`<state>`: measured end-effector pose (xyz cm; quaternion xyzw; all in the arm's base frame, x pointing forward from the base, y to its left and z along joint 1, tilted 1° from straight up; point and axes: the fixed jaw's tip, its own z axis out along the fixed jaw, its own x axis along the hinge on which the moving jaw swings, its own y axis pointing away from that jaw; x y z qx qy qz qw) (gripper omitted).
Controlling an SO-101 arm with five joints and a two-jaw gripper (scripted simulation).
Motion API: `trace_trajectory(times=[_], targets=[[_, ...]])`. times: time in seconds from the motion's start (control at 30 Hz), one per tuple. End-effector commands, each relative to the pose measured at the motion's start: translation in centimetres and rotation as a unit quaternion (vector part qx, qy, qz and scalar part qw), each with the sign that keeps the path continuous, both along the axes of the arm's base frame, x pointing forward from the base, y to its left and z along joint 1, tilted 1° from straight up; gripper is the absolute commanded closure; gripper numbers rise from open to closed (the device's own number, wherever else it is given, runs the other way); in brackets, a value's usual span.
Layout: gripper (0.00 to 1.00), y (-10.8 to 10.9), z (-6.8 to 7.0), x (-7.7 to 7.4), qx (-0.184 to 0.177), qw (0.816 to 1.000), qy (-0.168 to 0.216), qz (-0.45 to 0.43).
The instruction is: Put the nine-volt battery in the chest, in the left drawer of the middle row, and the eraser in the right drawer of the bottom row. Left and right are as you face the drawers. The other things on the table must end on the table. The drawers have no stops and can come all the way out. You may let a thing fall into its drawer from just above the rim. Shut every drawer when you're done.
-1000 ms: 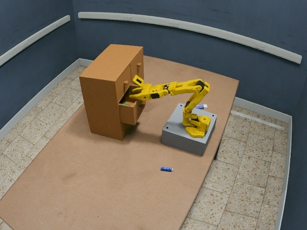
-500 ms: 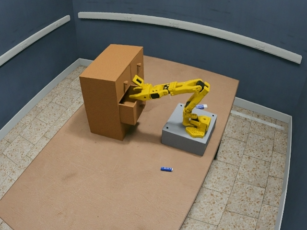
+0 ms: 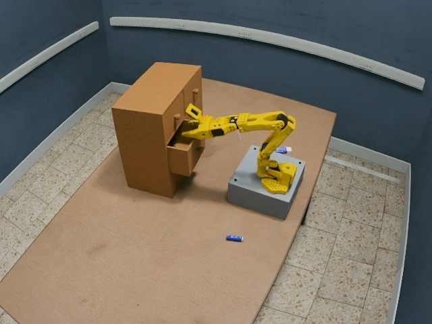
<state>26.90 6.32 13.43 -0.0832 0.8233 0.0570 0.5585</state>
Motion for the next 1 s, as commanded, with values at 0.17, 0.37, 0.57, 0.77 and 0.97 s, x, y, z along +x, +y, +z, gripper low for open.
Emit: trace_trajectory(times=[0.17, 0.37, 0.57, 0.77, 0.97], targets=[[0.66, -0.1, 2.6, 0.0, -0.005, 1.0, -0.008, 0.001], [0.66, -0.1, 2.6, 0.0, -0.005, 1.0, -0.008, 0.001], [0.66, -0.1, 2.6, 0.0, -0.005, 1.0, -0.008, 0.001], [0.66, -0.1, 2.6, 0.0, -0.005, 1.0, -0.008, 0.001], [0.66, -0.4, 3.1, -1.3, -0.006, 1.0, -0.008, 0.001]])
